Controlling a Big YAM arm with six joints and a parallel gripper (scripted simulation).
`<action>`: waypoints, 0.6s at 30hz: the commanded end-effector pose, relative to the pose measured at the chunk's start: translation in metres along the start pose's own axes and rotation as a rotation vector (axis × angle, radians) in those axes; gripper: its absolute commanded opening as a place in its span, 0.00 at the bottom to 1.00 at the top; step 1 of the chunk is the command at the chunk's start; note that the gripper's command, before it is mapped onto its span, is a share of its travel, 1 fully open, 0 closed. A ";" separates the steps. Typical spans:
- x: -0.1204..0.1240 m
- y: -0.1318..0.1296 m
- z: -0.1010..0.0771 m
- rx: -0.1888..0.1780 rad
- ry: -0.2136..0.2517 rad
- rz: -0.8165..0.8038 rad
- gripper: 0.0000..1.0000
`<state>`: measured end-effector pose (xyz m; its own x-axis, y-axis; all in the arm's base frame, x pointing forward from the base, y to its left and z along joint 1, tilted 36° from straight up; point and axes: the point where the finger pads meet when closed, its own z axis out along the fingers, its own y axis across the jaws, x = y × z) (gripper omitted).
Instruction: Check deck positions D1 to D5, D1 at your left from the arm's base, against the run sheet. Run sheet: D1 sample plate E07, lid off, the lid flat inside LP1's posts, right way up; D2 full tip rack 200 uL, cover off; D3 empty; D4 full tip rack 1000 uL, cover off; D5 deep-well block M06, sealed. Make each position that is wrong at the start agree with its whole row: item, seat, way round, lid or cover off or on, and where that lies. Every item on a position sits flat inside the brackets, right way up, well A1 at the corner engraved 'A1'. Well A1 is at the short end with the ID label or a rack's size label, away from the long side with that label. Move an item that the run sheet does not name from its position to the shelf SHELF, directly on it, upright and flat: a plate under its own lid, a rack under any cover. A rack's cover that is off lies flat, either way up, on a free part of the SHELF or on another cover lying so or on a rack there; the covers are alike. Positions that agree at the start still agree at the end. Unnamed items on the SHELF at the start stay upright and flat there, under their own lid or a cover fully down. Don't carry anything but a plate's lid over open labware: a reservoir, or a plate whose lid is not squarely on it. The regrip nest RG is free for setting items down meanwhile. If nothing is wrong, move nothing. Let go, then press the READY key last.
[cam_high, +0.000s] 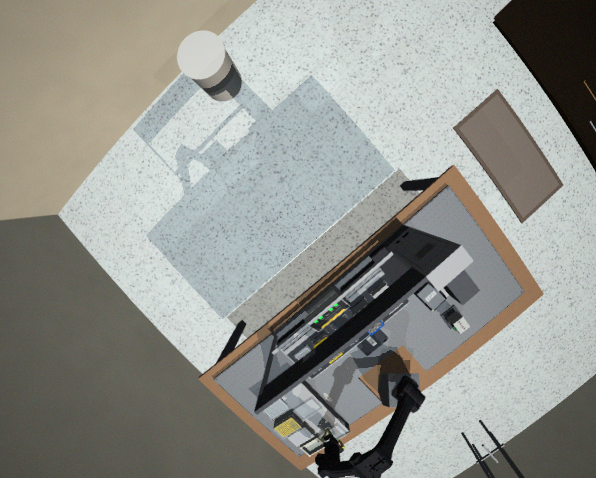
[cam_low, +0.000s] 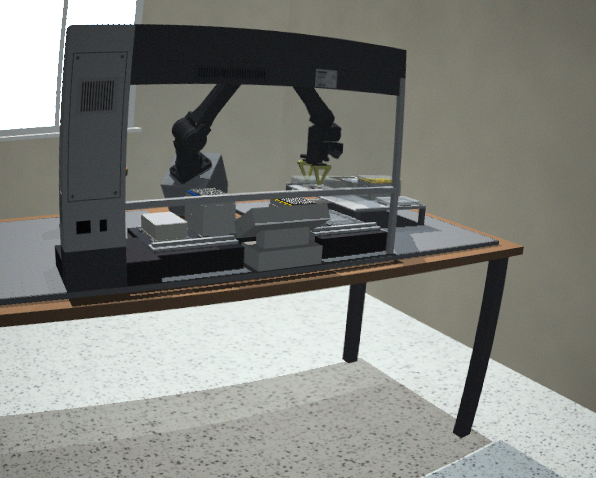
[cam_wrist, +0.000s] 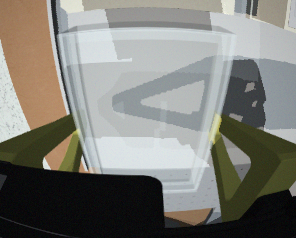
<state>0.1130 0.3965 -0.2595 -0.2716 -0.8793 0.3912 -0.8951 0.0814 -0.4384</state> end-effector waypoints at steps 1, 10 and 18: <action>-0.029 -0.010 -0.026 -0.013 -0.062 0.027 0.00; -0.028 -0.009 -0.023 -0.012 -0.057 0.025 0.00; -0.027 -0.008 -0.020 -0.011 -0.050 0.022 0.00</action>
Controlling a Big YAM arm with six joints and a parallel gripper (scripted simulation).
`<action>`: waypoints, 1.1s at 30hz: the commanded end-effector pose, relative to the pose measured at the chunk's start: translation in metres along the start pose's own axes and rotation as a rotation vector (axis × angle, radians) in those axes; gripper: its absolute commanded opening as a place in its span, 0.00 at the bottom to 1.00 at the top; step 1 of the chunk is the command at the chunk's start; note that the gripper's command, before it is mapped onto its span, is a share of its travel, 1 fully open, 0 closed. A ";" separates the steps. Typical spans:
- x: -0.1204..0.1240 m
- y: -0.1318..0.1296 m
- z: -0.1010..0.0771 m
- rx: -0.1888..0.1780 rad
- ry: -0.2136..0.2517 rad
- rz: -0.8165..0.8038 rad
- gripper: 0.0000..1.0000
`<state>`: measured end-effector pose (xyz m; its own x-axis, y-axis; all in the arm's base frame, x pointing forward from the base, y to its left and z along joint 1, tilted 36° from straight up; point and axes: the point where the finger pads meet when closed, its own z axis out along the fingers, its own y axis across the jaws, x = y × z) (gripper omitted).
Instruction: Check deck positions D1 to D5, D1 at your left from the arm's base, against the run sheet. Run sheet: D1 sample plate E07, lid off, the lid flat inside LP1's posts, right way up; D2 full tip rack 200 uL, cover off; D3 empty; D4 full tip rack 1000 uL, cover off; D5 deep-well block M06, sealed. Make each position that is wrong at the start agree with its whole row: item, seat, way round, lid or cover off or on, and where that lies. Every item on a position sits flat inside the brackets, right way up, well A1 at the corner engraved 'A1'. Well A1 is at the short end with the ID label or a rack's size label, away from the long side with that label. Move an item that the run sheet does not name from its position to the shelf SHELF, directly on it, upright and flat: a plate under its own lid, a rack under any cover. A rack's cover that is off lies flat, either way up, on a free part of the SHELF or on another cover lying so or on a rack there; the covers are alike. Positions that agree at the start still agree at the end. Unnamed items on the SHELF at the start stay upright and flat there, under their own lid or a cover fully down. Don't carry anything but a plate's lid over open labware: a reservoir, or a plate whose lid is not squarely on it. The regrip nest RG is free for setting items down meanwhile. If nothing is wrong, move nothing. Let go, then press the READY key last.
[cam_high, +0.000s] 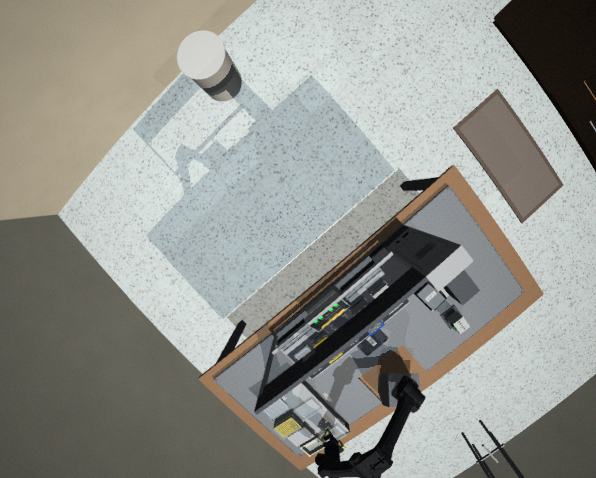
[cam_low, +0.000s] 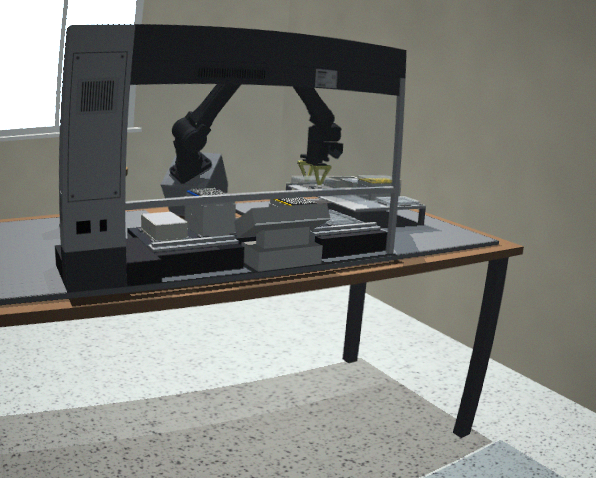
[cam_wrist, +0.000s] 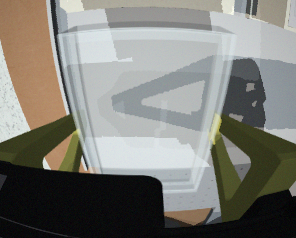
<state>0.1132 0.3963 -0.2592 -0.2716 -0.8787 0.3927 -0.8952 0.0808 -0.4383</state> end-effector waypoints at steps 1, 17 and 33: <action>-0.028 -0.007 -0.020 -0.011 -0.051 0.022 0.00; -0.031 -0.006 -0.011 -0.012 -0.055 0.025 0.00; -0.033 -0.005 -0.006 -0.012 -0.054 0.024 0.00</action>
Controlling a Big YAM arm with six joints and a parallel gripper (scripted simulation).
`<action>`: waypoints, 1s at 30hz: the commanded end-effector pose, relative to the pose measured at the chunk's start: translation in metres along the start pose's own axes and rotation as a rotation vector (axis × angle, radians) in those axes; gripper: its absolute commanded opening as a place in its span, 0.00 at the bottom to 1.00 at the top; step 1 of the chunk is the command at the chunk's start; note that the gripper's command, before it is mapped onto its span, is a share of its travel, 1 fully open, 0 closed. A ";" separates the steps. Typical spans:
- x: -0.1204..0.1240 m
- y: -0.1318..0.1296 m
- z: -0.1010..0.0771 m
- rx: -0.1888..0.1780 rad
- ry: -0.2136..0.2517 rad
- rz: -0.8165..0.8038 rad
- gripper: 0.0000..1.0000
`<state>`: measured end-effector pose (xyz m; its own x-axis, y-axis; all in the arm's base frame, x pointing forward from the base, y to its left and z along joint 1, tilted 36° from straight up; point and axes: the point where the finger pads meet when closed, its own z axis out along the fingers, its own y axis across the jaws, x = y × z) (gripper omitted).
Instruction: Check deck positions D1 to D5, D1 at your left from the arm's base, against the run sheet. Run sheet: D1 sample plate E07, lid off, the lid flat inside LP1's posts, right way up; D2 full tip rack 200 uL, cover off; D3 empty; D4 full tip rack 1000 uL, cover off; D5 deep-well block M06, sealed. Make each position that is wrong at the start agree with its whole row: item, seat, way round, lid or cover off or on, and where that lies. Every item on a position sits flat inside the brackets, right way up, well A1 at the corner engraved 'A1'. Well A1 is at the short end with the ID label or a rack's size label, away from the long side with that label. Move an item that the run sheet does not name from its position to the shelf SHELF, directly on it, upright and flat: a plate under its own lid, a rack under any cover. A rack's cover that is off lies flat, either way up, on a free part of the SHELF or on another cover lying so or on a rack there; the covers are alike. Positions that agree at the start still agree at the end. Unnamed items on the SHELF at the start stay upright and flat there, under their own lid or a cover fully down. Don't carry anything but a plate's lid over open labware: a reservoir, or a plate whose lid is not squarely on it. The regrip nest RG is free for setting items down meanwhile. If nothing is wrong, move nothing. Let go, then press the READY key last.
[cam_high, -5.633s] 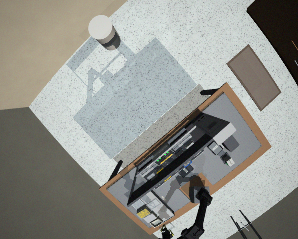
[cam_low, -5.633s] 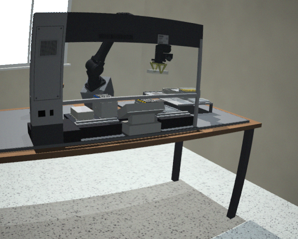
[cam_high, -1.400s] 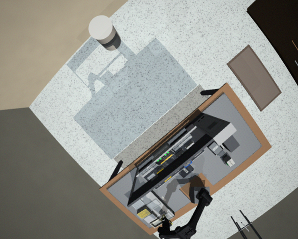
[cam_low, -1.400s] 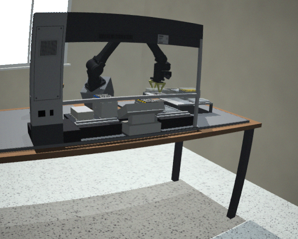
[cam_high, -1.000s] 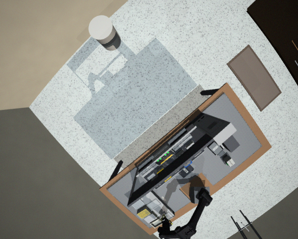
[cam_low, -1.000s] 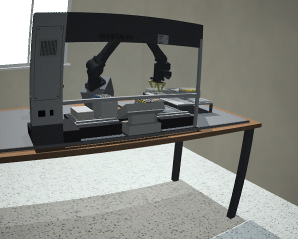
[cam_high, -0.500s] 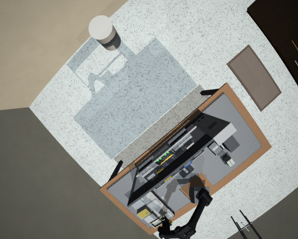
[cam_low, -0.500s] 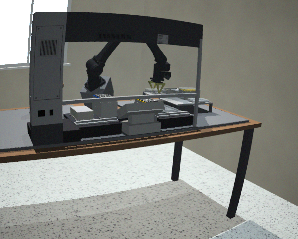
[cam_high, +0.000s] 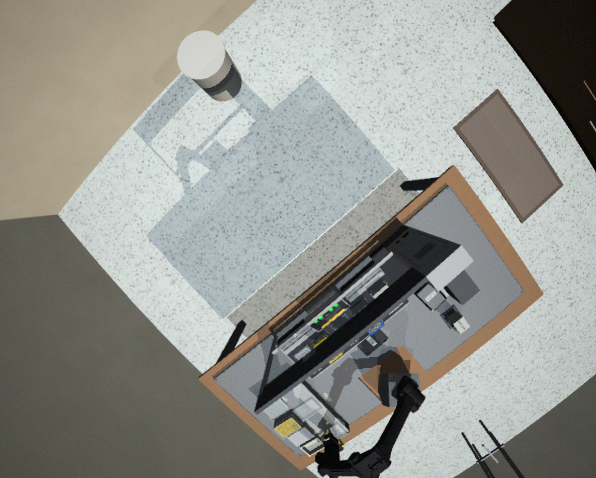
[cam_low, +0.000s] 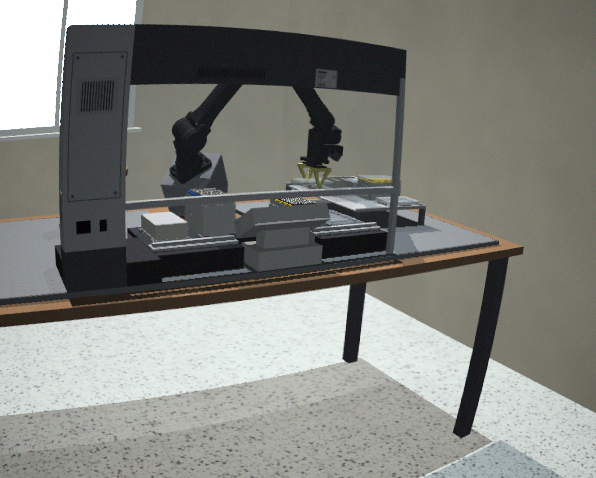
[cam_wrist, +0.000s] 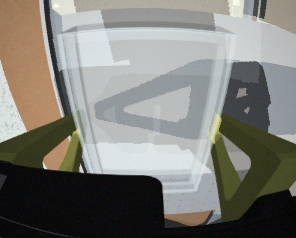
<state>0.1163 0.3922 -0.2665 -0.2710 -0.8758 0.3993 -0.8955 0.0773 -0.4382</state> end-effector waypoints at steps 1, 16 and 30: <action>-0.032 -0.006 -0.014 -0.014 -0.059 0.028 0.00; -0.036 -0.006 -0.024 -0.013 -0.083 0.030 1.00; -0.036 -0.006 -0.024 -0.013 -0.083 0.030 1.00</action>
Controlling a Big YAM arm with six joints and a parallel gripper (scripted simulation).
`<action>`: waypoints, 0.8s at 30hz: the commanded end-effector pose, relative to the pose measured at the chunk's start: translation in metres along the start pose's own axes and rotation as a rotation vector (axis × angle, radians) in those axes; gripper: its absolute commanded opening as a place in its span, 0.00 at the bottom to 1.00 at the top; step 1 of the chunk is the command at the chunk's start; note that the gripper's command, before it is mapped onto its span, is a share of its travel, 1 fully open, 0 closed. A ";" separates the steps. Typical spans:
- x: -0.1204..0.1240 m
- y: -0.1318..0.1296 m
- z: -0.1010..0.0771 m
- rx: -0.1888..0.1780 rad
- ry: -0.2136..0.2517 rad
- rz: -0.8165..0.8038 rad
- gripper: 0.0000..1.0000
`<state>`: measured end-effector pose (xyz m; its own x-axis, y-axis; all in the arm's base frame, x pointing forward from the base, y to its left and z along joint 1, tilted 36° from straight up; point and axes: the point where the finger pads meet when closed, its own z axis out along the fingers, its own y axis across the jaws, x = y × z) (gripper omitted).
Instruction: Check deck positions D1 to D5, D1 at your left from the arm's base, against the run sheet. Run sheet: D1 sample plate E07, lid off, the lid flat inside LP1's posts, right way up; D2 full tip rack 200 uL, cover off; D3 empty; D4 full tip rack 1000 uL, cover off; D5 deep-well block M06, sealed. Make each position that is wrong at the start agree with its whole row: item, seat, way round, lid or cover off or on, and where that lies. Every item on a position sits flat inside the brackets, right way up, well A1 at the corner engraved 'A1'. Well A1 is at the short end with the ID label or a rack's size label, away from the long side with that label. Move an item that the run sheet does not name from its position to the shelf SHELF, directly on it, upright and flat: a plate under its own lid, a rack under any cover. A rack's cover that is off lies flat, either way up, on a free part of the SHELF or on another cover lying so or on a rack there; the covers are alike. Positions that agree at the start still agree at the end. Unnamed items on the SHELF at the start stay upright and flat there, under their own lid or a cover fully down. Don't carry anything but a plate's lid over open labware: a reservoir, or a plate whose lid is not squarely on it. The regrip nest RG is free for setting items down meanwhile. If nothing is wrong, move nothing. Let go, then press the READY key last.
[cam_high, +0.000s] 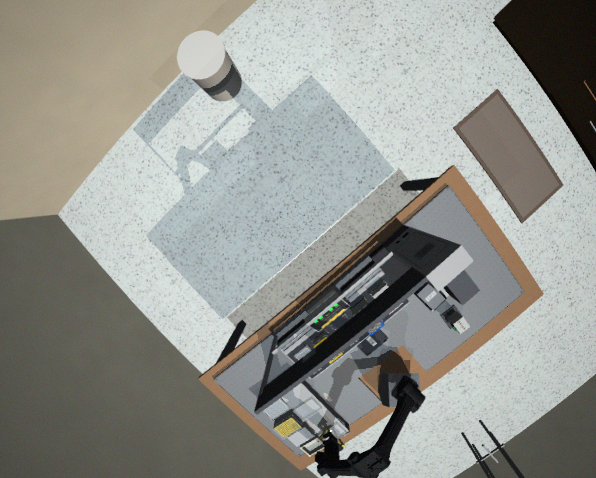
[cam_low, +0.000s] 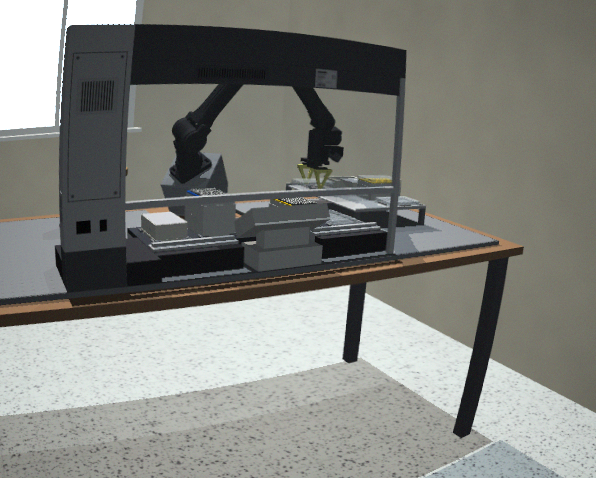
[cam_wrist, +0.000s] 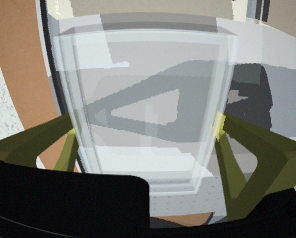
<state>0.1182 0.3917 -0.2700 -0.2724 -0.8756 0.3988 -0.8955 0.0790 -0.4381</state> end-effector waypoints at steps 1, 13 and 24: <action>-0.035 -0.006 -0.028 -0.012 -0.083 0.028 1.00; -0.035 -0.006 -0.028 -0.012 -0.083 0.028 1.00; -0.033 0.000 -0.047 -0.007 -0.090 0.026 1.00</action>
<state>0.1180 0.3930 -0.2645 -0.2756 -0.8738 0.4007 -0.8954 0.0816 -0.4378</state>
